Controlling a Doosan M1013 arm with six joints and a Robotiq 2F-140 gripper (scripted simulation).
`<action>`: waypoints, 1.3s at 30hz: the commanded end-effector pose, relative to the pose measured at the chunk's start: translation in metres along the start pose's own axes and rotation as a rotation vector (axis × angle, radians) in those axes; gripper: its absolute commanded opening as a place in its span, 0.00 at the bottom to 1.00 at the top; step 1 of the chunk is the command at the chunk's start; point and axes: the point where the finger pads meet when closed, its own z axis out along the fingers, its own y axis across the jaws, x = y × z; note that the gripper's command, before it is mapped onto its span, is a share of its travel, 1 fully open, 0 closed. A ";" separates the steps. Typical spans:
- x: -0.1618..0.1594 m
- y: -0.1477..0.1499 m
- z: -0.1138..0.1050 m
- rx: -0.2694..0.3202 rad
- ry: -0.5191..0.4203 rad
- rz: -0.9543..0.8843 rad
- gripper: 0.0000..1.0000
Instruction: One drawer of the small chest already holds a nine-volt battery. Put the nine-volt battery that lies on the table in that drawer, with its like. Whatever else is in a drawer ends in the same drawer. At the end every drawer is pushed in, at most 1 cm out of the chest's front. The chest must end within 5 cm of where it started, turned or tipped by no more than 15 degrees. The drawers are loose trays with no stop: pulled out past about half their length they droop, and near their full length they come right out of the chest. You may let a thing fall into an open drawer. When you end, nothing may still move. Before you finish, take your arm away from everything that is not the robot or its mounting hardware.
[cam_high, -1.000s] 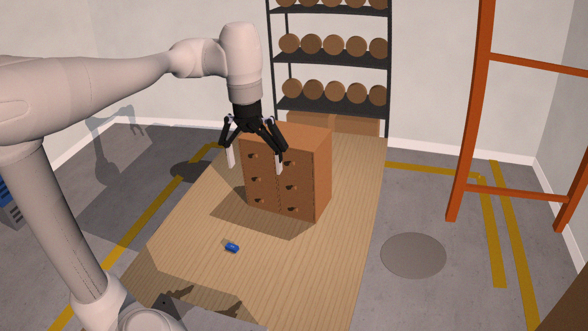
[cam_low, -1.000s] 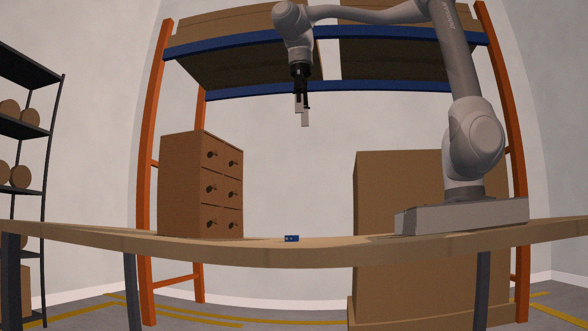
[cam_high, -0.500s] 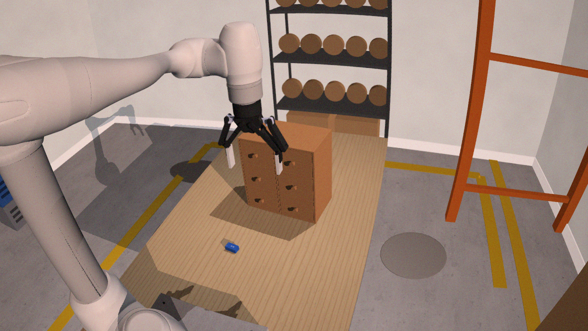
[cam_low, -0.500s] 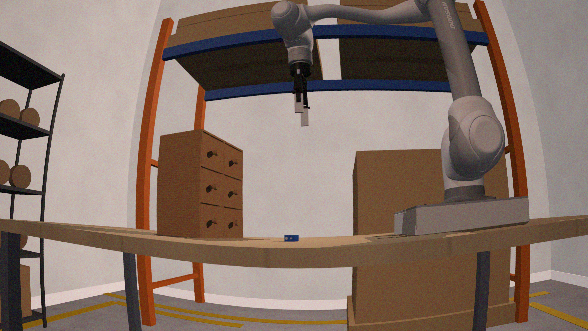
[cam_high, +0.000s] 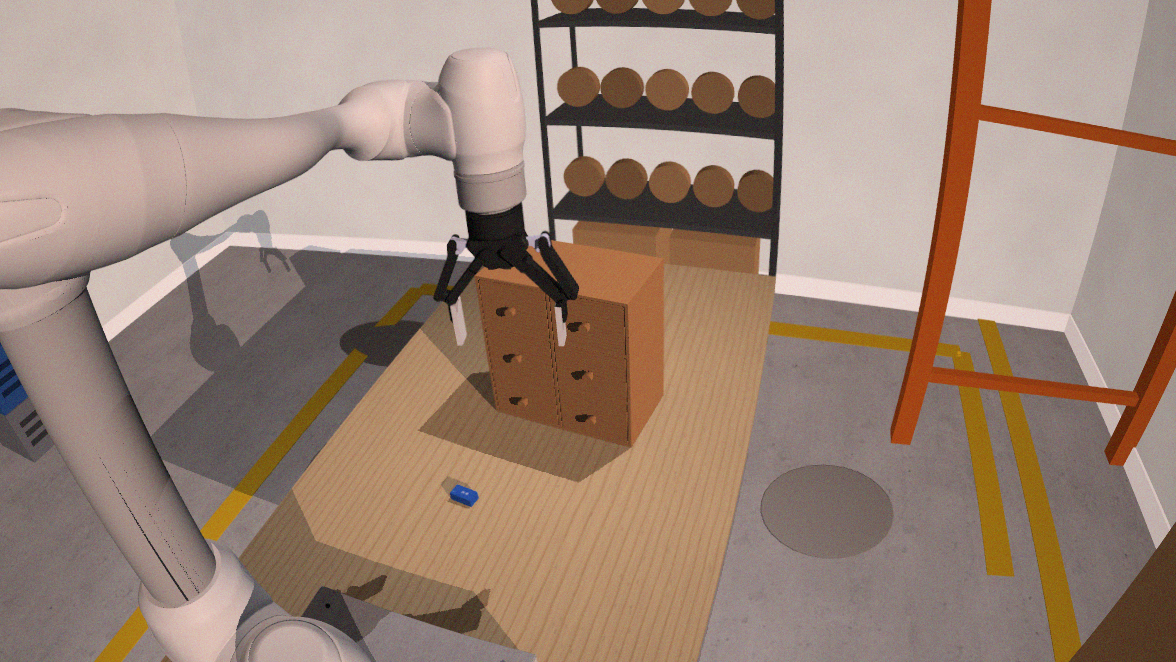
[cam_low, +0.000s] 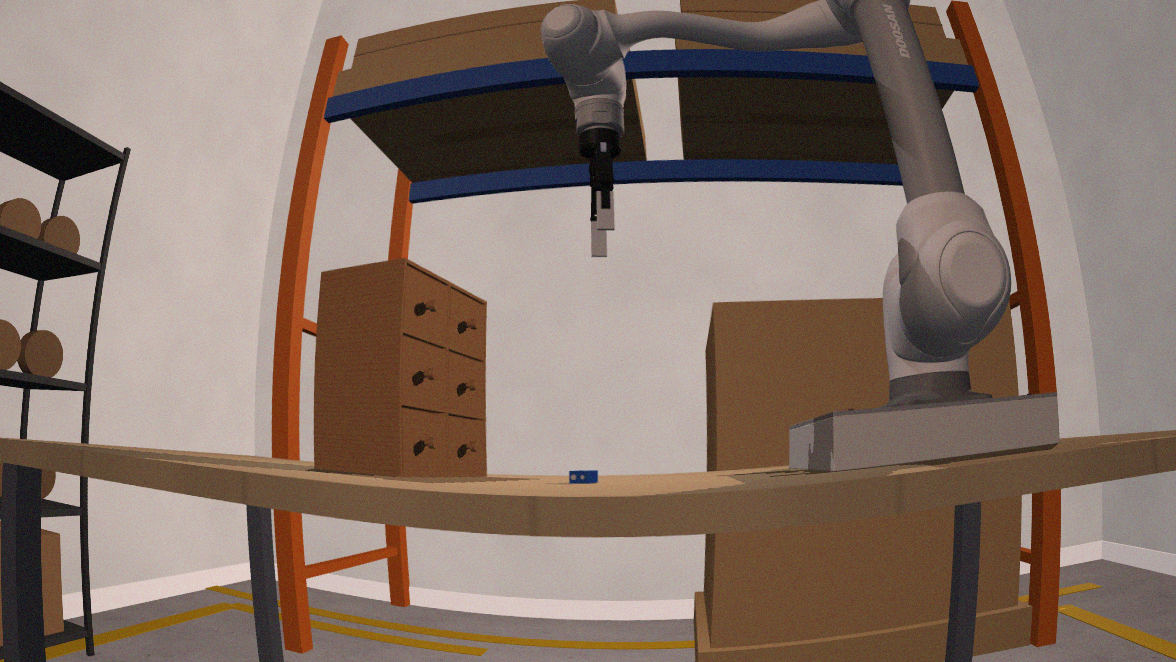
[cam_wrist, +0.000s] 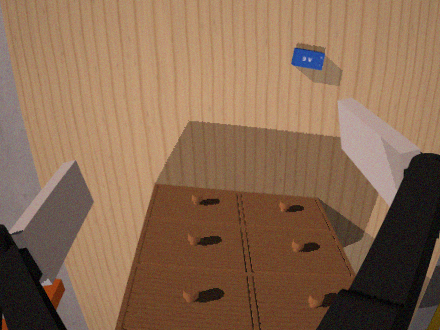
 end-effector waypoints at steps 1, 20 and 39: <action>-0.002 0.002 0.012 -0.008 -0.002 -0.208 1.00; -0.006 0.001 0.079 0.002 0.003 -1.192 1.00; -0.004 0.003 0.132 0.008 0.019 -2.386 1.00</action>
